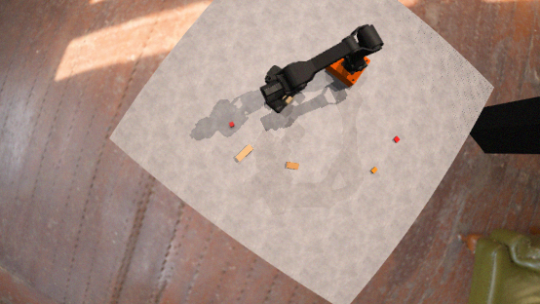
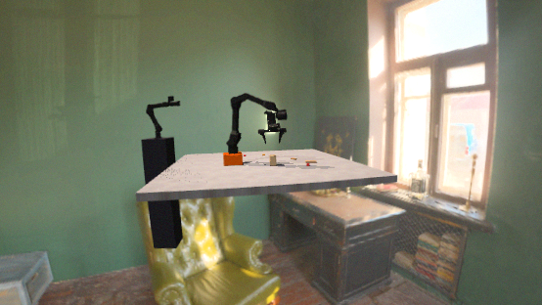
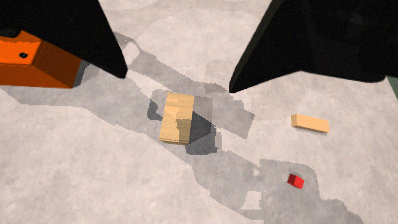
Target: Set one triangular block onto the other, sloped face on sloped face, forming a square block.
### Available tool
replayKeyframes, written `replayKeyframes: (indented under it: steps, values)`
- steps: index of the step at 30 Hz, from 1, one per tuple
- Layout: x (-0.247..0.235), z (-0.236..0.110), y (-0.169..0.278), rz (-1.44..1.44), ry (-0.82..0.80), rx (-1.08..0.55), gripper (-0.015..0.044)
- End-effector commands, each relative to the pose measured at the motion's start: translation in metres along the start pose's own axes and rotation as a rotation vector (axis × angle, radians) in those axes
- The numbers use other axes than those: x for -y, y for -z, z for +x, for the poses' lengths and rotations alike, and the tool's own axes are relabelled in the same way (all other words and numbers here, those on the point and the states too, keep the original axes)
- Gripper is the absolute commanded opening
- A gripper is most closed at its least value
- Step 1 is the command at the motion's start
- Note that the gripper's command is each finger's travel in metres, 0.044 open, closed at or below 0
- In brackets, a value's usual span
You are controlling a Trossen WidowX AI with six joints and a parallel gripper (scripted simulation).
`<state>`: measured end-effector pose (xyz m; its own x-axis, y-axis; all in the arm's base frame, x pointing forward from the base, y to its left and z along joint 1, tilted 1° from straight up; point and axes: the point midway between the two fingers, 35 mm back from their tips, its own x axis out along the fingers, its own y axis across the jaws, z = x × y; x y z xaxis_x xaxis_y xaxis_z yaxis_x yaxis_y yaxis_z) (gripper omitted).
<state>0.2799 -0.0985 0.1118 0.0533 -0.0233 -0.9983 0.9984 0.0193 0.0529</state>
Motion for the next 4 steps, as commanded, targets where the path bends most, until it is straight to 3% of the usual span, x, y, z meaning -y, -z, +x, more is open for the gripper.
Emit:
replayKeyframes:
  steps: [1, 4]
  values:
    - [-0.0002, 0.0, -0.0001, 0.0, -0.001, 0.001, 0.044]
    - [-0.0002, 0.0, -0.0001, 0.0, -0.001, 0.001, 0.044]
